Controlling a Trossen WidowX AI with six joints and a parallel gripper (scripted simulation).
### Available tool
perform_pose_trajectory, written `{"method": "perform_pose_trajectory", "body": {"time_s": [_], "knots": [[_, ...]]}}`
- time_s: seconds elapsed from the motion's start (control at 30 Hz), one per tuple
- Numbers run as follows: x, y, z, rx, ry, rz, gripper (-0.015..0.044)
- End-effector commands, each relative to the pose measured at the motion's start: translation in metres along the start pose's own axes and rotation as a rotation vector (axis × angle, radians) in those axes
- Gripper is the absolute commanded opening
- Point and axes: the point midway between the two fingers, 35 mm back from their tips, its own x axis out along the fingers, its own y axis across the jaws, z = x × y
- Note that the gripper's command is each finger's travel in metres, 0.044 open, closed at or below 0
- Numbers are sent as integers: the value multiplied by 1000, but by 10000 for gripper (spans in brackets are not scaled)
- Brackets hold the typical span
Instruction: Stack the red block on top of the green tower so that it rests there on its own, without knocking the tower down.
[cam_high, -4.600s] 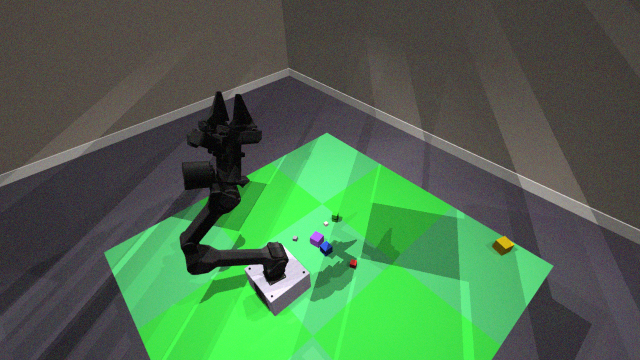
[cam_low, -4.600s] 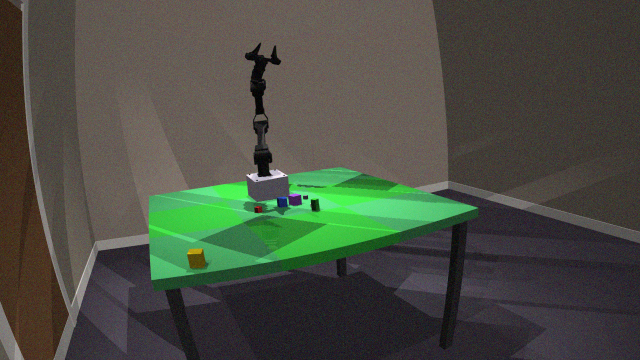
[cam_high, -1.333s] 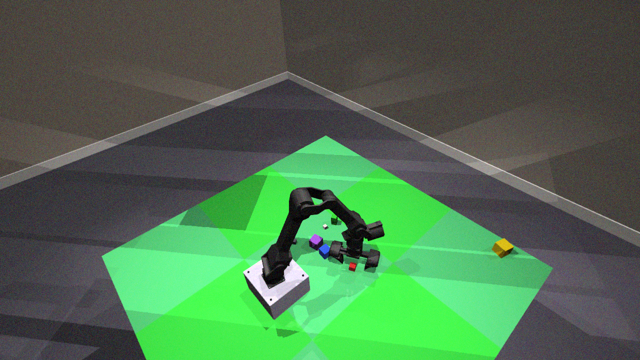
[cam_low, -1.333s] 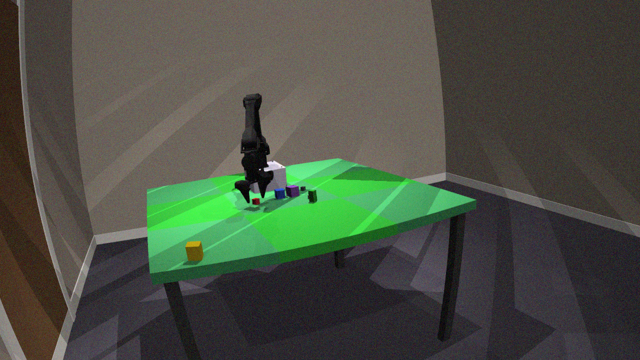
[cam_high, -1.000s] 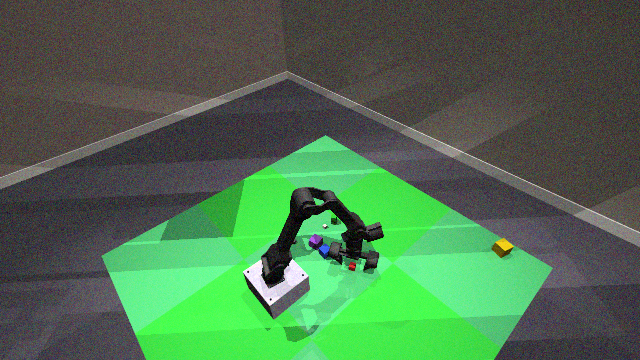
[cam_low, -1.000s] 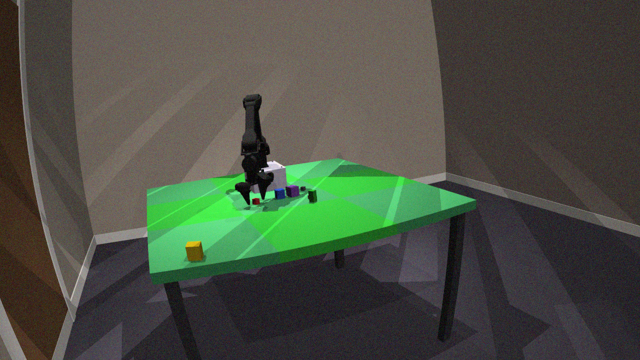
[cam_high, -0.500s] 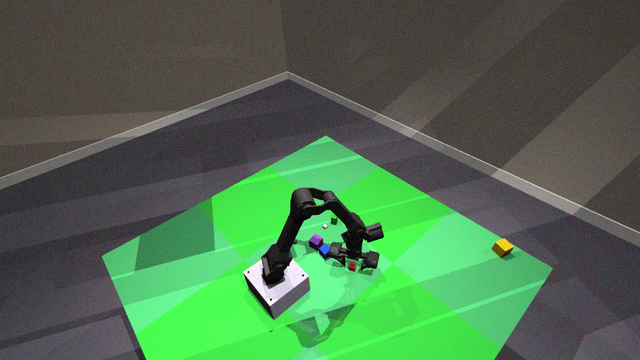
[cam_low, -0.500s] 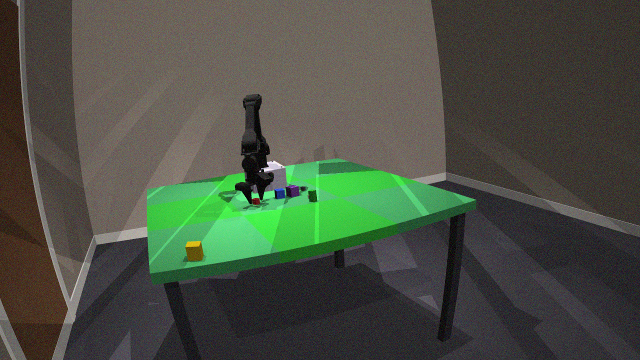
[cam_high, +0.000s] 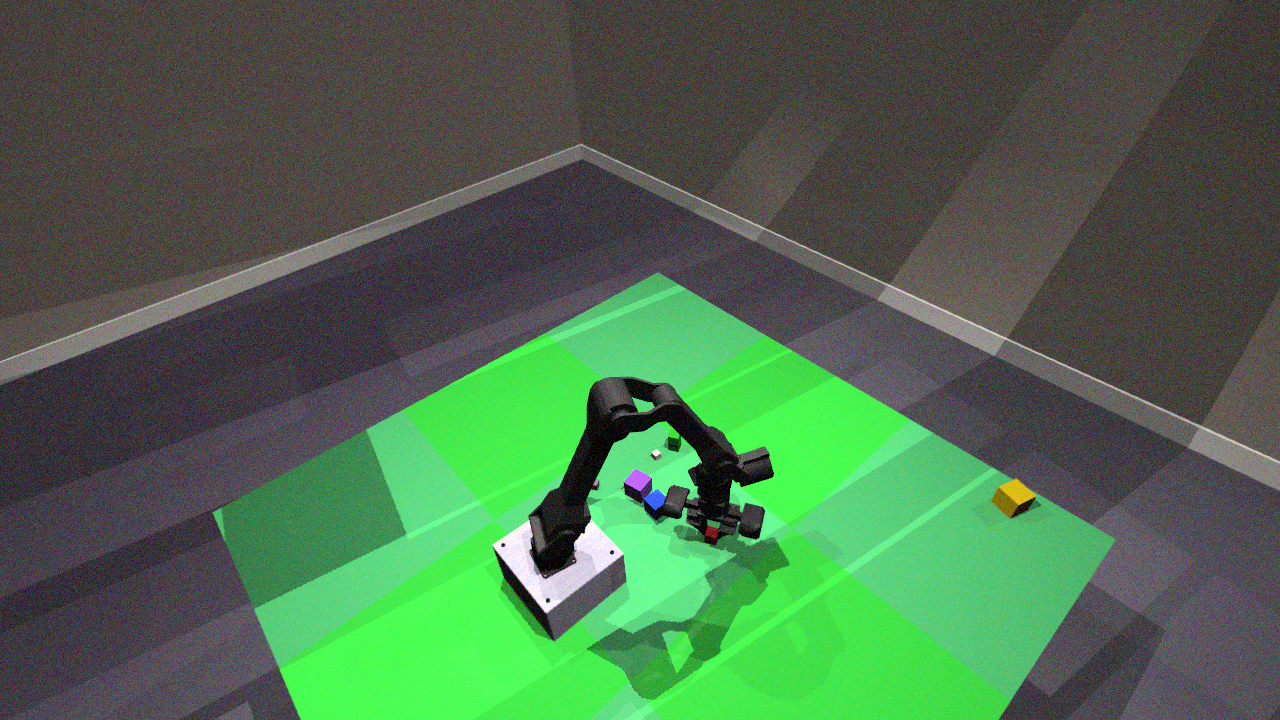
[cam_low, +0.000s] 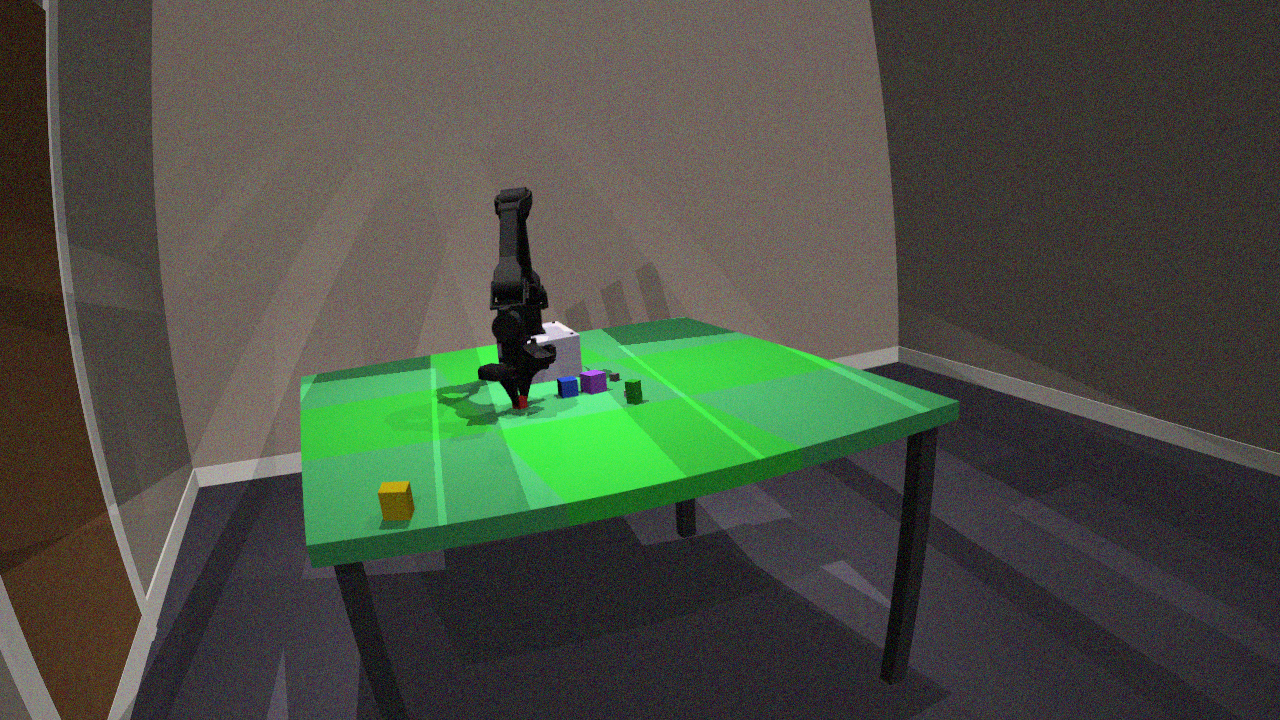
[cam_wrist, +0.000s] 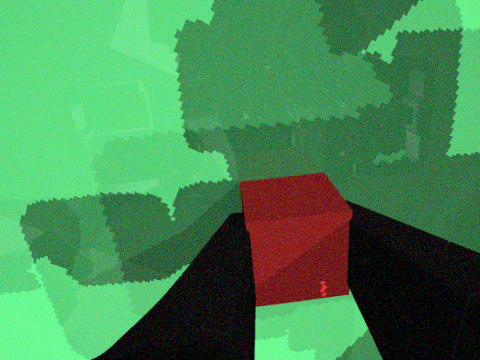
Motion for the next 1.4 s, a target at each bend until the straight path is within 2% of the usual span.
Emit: {"method": "perform_pose_trajectory", "body": {"time_s": [0.0,0.73,1.1,1.37], "knots": [[-2,1,-2,-3,8,1,0],[-114,-1,1,-3,7,1,0],[-117,0,7,-6,4,0,0],[-119,12,50,-28,-19,-7,0]]}}
